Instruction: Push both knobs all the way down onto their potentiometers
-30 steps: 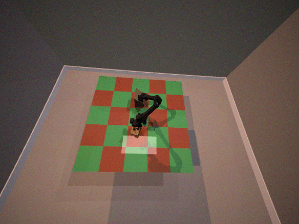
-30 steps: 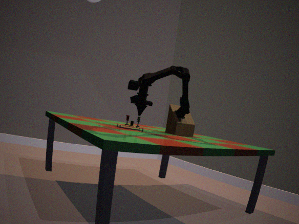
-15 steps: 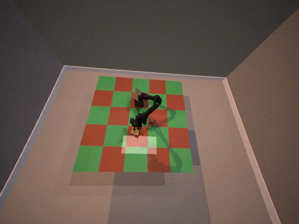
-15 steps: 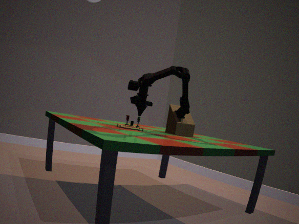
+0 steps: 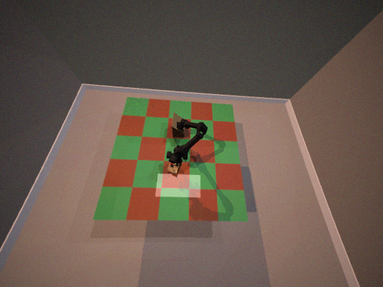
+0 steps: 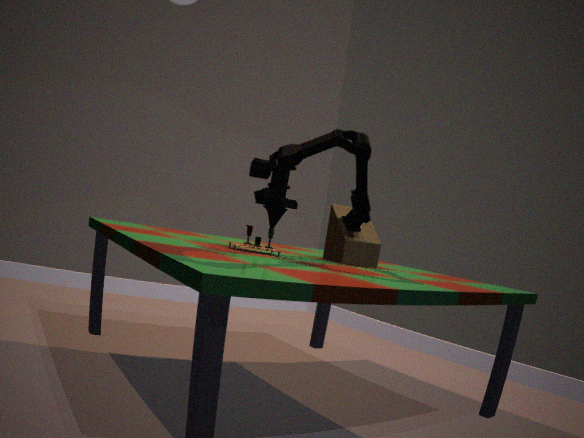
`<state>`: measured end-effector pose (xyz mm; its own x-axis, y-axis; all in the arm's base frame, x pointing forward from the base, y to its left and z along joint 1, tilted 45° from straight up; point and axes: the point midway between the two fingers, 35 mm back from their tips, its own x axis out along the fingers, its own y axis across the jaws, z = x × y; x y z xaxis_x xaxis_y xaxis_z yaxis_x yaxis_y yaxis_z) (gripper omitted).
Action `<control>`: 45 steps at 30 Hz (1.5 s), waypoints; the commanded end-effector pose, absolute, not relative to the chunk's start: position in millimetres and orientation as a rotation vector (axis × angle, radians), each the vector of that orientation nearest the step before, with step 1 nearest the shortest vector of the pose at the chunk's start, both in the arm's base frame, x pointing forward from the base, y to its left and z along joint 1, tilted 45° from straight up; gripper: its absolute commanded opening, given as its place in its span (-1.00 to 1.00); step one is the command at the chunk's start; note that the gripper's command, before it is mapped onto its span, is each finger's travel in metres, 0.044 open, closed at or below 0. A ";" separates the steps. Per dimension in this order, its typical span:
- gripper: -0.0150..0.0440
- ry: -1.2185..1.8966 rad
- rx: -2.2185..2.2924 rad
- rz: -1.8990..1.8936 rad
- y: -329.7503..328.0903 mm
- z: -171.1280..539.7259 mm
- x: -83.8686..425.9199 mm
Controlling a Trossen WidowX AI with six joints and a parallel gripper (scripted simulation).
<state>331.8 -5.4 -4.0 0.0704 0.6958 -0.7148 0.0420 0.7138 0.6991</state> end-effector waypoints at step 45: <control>-0.49 1.435 0.658 0.548 6.1 -15.4 332.4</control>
